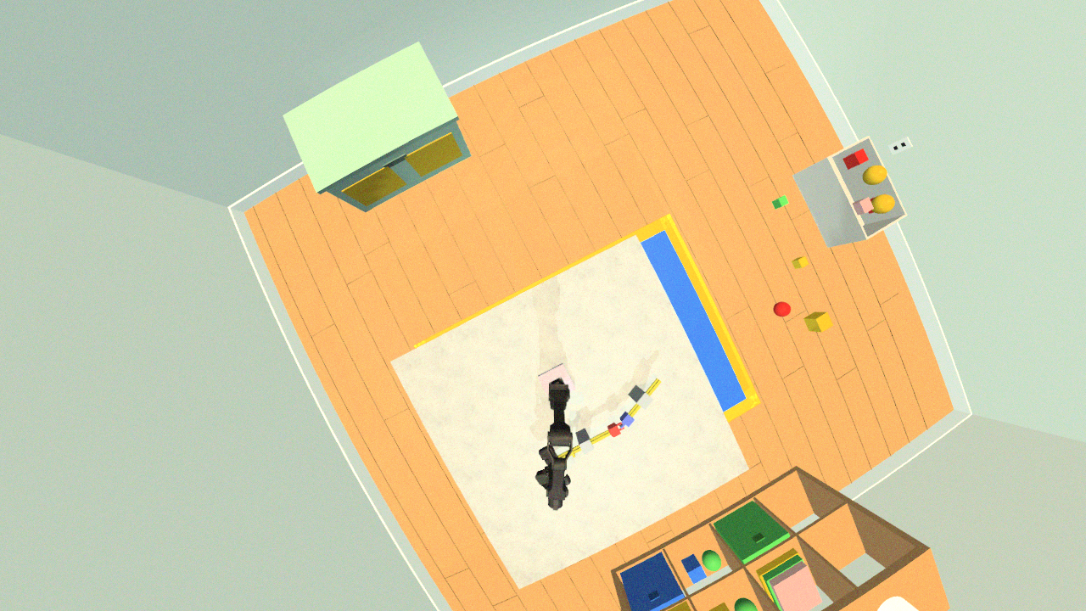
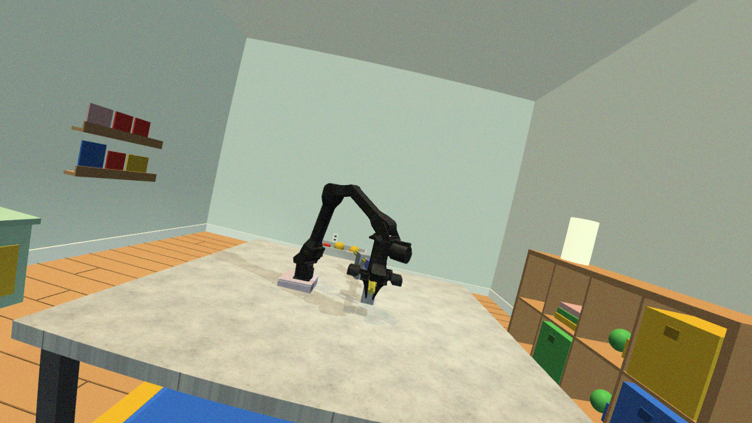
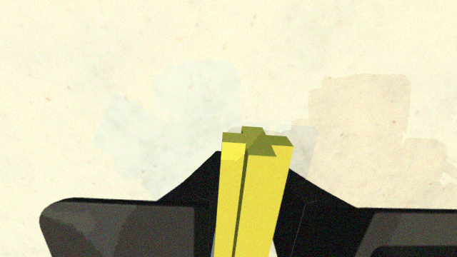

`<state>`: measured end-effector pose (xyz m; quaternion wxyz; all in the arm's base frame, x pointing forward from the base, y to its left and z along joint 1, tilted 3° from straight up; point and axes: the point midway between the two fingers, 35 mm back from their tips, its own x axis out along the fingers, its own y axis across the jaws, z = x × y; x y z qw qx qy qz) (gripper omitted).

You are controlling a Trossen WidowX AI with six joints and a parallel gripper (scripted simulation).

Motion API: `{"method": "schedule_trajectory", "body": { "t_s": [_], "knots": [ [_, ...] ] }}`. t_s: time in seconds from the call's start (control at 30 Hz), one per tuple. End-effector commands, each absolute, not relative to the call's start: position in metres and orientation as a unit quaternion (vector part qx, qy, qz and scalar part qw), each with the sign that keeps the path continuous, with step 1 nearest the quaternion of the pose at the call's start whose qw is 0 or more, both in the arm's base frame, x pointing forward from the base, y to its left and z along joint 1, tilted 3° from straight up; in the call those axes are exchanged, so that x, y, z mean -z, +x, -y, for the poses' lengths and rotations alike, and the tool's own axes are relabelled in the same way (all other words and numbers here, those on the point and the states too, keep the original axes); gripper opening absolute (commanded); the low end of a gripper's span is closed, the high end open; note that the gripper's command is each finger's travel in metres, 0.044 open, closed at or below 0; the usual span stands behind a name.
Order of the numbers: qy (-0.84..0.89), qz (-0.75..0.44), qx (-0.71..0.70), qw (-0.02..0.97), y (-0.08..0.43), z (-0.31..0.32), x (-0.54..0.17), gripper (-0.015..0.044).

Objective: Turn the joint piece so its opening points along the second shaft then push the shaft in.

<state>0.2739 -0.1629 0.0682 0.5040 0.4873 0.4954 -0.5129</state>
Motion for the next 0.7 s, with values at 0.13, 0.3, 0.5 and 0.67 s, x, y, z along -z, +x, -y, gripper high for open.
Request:
{"method": "schedule_trajectory", "body": {
  "t_s": [0.13, 0.3, 0.5, 0.67],
  "knots": [
    [0.489, -0.492, 0.514, 0.505, 0.274, 0.151, -0.068, 0.0000],
    [0.489, -0.492, 0.514, 0.505, 0.274, 0.143, -0.068, 0.0000],
    [0.489, -0.492, 0.513, 0.505, 0.275, 0.133, -0.067, 0.0000],
    [0.490, -0.492, 0.513, 0.505, 0.275, 0.125, -0.067, 0.0000]
  ]
}}
